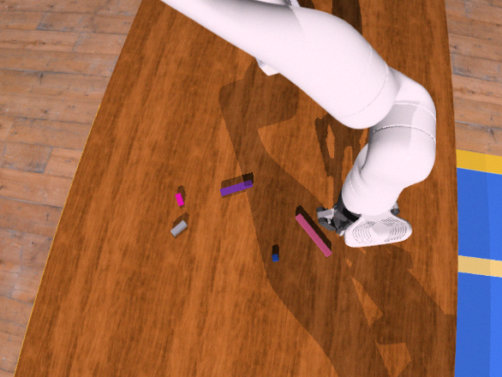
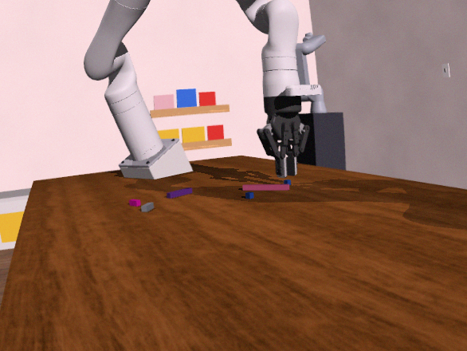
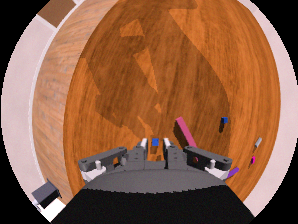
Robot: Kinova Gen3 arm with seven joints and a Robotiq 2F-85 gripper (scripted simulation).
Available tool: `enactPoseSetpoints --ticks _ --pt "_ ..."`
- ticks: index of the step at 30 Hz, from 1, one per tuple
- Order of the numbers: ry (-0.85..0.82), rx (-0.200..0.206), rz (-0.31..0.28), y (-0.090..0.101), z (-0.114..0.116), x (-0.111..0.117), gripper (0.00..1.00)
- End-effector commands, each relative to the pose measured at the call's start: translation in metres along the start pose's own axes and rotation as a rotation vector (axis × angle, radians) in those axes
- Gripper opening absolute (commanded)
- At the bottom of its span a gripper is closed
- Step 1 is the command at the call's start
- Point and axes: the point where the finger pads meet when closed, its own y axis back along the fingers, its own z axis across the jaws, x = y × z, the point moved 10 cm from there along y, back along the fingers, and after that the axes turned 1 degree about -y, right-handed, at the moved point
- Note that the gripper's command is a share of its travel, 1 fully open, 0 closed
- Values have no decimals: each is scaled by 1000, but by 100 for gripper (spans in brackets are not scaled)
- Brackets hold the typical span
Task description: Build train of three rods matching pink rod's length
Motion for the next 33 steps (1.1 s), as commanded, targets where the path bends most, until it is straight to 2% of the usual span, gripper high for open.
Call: enactPoseSetpoints --ticks 1,20,33 --pt "0 1 2 1 0 0 24" --pt "0 1 2 -1 0 0 24" --pt "0 1 2 -13 0 0 24"
